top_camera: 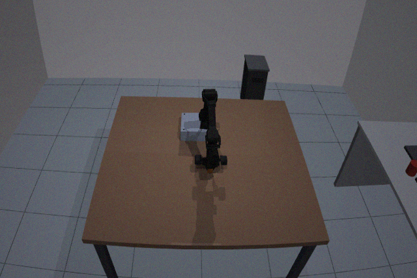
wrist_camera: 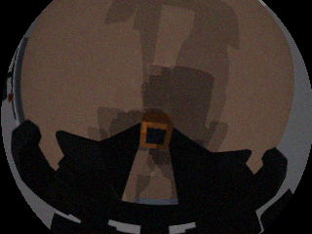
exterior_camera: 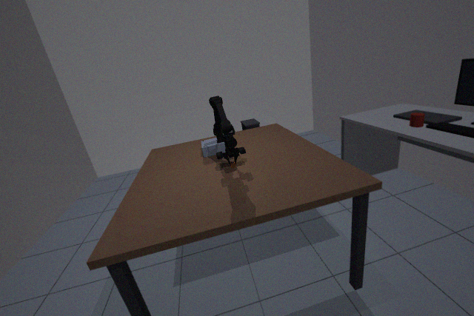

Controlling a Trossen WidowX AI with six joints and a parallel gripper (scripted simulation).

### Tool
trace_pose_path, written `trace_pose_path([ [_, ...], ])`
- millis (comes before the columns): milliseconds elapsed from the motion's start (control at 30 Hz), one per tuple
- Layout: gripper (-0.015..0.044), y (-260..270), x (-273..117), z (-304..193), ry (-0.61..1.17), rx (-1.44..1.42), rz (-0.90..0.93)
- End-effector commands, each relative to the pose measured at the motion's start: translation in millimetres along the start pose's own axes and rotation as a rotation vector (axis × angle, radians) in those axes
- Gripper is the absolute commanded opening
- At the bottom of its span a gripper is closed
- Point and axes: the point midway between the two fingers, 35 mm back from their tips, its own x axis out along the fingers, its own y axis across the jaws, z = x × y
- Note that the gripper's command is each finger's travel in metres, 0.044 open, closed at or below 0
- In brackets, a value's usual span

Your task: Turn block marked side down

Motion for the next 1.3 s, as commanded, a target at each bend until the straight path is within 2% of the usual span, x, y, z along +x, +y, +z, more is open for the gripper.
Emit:
trace_pose_path([
  [0, 0.0025, 0.2, 0.5, -0.2, 0.001, -0.005, 0.002],
  [33, 0.0000, 0.2, -0.7, -0.1, 0.001, -0.005, 0.003],
  [233, 0.0000, 0.1, -29.6, 0.0, 0.000, -0.005, 0.003],
  [400, 0.0000, 0.2, -27.9, 0.5, -0.024, -0.005, 0.002],
  [1267, 0.0000, 0.5, -17.8, -2.2, -0.445, -0.006, 0.003],
])
